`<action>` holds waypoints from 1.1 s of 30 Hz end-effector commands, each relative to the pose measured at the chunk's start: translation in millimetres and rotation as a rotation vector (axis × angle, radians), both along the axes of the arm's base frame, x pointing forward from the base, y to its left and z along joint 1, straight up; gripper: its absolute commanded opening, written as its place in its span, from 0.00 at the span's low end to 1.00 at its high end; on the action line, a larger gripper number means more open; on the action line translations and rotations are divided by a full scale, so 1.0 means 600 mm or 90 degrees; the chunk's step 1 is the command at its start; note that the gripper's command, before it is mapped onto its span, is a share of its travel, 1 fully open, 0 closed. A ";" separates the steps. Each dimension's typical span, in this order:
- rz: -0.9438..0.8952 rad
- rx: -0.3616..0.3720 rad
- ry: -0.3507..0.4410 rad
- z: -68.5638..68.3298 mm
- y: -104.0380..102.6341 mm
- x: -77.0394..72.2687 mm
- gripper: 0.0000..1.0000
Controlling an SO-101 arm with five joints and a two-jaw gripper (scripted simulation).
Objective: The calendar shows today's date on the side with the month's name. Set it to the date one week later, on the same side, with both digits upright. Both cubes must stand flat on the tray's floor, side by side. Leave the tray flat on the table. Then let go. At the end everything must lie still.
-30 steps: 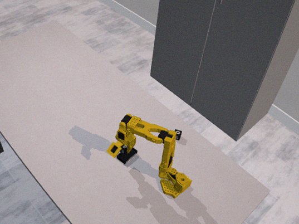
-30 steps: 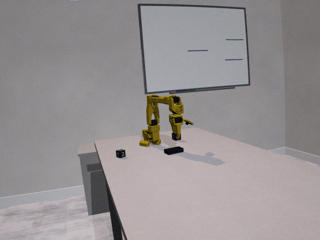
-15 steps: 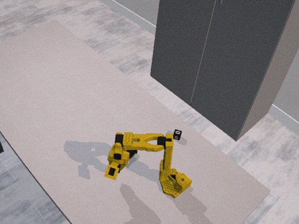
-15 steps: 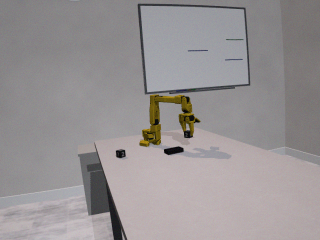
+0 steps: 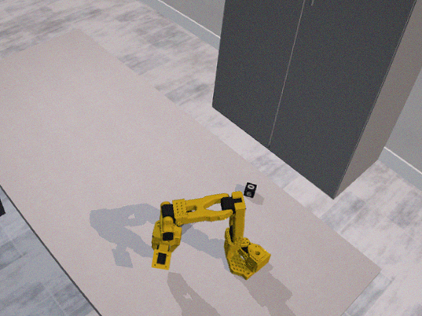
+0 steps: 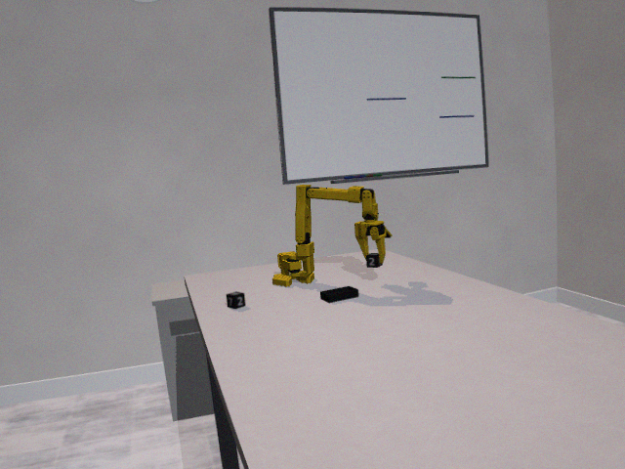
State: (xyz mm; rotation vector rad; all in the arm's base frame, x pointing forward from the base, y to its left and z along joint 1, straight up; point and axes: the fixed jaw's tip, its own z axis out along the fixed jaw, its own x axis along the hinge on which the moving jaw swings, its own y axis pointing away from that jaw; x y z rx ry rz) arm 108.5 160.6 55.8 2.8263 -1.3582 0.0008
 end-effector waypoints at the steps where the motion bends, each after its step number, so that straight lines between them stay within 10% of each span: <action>1: 0.005 0.016 -0.010 0.006 0.006 0.001 0.00; 33: 0.011 0.017 -0.010 0.006 0.005 0.001 0.00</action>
